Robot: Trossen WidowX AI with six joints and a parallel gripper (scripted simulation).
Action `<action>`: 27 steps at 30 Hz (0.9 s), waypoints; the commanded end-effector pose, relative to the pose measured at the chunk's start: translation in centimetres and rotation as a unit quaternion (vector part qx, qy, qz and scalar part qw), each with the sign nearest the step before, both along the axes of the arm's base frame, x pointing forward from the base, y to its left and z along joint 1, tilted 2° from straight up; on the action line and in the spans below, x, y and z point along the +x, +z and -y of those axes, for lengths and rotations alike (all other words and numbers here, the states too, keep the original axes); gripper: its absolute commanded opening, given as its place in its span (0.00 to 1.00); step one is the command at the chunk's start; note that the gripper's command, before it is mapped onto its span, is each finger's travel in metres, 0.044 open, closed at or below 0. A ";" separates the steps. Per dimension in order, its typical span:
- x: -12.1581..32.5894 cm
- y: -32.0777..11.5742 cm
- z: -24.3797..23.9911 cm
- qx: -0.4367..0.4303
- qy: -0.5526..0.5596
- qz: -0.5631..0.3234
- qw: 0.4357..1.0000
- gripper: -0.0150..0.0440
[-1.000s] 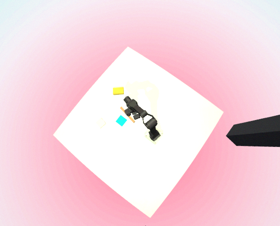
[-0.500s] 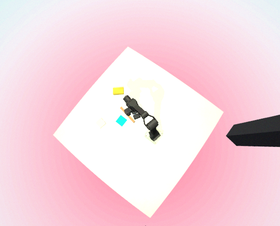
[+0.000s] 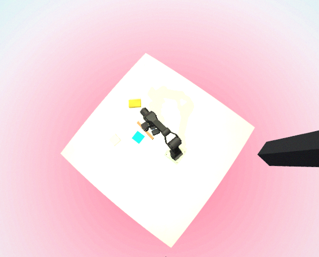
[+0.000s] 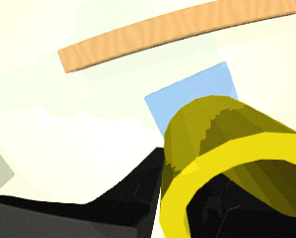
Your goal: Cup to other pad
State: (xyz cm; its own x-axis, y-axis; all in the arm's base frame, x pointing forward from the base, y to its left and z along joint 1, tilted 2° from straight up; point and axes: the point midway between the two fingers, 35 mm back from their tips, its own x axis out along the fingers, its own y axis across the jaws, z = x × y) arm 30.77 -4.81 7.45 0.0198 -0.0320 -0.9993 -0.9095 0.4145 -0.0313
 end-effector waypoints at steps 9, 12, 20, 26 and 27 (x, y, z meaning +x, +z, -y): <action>0.0 -0.1 0.0 0.000 0.000 0.000 1.000 0.25; 0.0 -0.1 -0.3 0.000 0.000 0.000 1.000 0.25; 0.2 -0.1 -2.0 0.000 -0.001 0.001 1.000 0.25; 0.3 -0.1 -3.3 0.000 -0.001 0.001 1.000 0.25; 0.3 -0.1 -3.5 0.000 -0.001 0.001 1.000 0.25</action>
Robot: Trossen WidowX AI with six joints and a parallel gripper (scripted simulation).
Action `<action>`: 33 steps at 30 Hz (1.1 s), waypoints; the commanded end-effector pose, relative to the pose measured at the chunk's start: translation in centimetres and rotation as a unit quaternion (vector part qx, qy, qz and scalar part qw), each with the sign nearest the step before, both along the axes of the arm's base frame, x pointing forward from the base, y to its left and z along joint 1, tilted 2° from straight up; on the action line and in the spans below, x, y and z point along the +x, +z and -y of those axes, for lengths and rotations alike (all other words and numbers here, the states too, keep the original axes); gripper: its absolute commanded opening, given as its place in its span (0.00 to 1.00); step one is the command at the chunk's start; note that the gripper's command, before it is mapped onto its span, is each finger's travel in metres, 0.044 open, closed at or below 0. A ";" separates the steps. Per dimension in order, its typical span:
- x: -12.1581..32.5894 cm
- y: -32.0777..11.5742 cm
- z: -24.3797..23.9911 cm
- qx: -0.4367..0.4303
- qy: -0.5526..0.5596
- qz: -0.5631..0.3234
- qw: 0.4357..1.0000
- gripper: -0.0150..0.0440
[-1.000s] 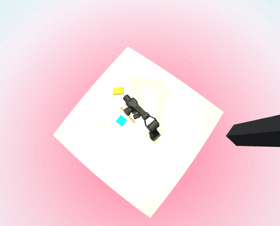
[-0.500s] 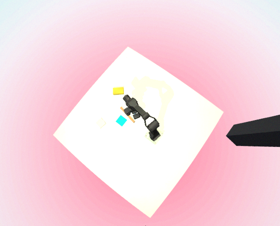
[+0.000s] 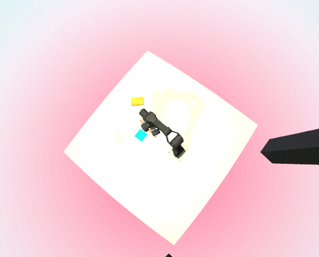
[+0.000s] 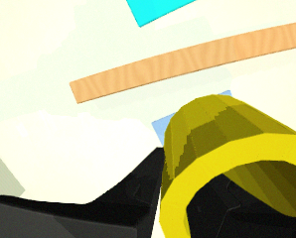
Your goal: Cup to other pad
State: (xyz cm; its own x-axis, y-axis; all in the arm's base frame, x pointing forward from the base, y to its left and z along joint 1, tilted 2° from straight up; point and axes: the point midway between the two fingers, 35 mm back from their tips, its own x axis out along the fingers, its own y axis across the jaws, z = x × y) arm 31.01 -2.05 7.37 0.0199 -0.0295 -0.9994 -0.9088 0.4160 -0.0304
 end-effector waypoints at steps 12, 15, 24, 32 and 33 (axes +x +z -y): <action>0.3 0.0 -3.4 0.000 0.000 0.002 1.000 0.25; 0.4 0.0 -4.0 0.000 0.000 0.002 1.000 0.25; 0.5 0.0 -6.1 0.001 0.000 0.002 1.000 0.25; 0.7 0.0 -8.0 0.002 0.000 0.002 1.000 0.25; 0.7 0.0 -8.2 0.002 0.000 0.002 1.000 0.25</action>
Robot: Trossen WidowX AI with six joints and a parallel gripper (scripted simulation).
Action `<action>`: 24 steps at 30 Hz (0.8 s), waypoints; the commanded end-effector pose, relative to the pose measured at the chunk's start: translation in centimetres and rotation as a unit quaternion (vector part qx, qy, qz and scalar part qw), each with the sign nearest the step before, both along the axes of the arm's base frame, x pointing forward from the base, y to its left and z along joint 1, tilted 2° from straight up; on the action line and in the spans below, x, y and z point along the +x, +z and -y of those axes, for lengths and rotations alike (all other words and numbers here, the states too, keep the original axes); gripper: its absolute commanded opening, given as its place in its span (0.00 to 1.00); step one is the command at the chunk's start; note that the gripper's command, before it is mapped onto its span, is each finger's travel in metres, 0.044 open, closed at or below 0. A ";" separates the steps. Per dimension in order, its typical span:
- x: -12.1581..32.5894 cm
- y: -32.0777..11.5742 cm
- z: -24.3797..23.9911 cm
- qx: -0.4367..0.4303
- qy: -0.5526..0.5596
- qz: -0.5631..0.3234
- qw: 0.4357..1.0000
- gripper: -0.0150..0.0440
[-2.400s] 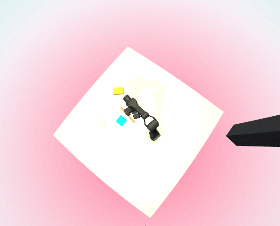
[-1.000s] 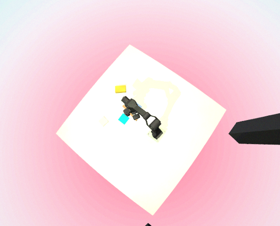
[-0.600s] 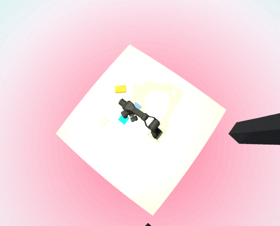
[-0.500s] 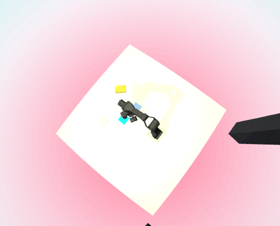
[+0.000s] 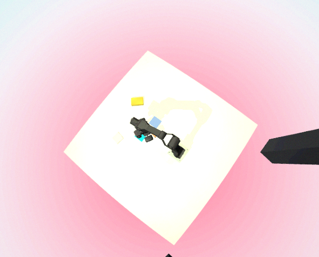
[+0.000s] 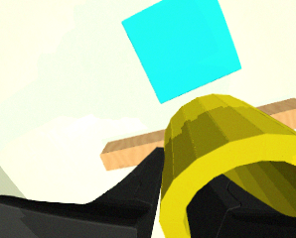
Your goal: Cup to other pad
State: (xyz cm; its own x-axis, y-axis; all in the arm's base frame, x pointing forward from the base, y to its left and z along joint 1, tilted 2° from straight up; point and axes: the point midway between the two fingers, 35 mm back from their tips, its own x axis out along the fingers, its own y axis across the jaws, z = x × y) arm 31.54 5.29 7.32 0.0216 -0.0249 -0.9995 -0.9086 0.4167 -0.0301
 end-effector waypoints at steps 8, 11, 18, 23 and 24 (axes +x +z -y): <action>0.3 0.1 -2.8 0.001 0.000 0.001 1.000 0.25; 0.4 0.1 -3.5 0.001 0.000 0.001 1.000 0.25; 0.5 0.2 -5.3 0.002 0.000 0.001 1.000 0.25; 0.5 0.2 -6.5 0.003 0.000 0.001 1.000 0.25; 0.6 0.2 -6.6 0.003 0.000 0.001 1.000 0.25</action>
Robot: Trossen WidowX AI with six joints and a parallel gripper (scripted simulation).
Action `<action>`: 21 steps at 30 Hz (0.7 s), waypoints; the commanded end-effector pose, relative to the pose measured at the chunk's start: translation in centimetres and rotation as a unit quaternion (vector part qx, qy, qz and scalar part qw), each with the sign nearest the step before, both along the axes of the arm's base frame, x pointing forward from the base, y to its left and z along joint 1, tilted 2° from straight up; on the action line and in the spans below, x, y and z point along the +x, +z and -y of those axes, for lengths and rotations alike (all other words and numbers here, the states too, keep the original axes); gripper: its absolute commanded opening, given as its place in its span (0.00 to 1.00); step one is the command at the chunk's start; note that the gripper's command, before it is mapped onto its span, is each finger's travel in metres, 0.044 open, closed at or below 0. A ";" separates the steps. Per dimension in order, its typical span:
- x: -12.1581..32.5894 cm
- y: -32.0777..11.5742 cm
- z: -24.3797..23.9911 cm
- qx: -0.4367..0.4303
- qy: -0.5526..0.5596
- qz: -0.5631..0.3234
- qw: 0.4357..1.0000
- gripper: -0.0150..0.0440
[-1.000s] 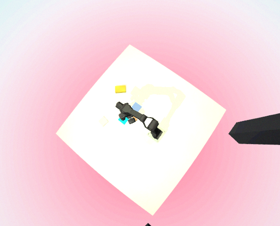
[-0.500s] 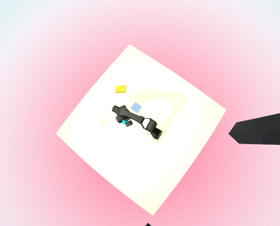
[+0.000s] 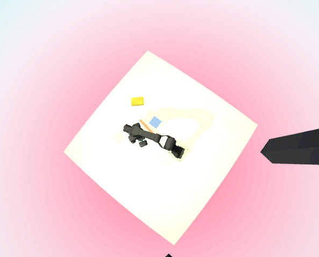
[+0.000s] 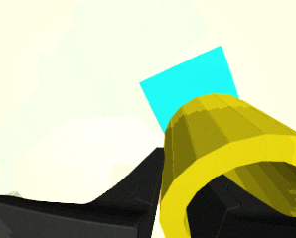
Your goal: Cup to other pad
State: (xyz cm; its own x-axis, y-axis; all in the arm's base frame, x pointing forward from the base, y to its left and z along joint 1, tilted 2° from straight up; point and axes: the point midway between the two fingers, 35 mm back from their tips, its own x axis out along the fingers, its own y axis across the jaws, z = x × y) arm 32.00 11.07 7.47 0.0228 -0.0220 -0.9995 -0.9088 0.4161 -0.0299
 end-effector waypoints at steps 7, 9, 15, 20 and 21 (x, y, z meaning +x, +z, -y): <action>0.1 -0.5 -0.8 0.001 0.000 0.001 1.000 0.25; 0.1 -0.8 -0.8 0.001 0.000 0.001 1.000 0.25; 0.2 -1.8 -0.8 0.001 0.000 0.001 1.000 0.25; 0.2 -2.6 -0.8 0.001 0.000 0.001 1.000 0.25; 0.2 -2.8 -0.8 0.001 0.000 0.001 1.000 0.25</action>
State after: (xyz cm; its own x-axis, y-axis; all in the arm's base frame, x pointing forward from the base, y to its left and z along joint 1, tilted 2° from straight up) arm 32.25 11.84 5.30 0.0271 -0.0206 -0.9994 -0.9097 0.4140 -0.0332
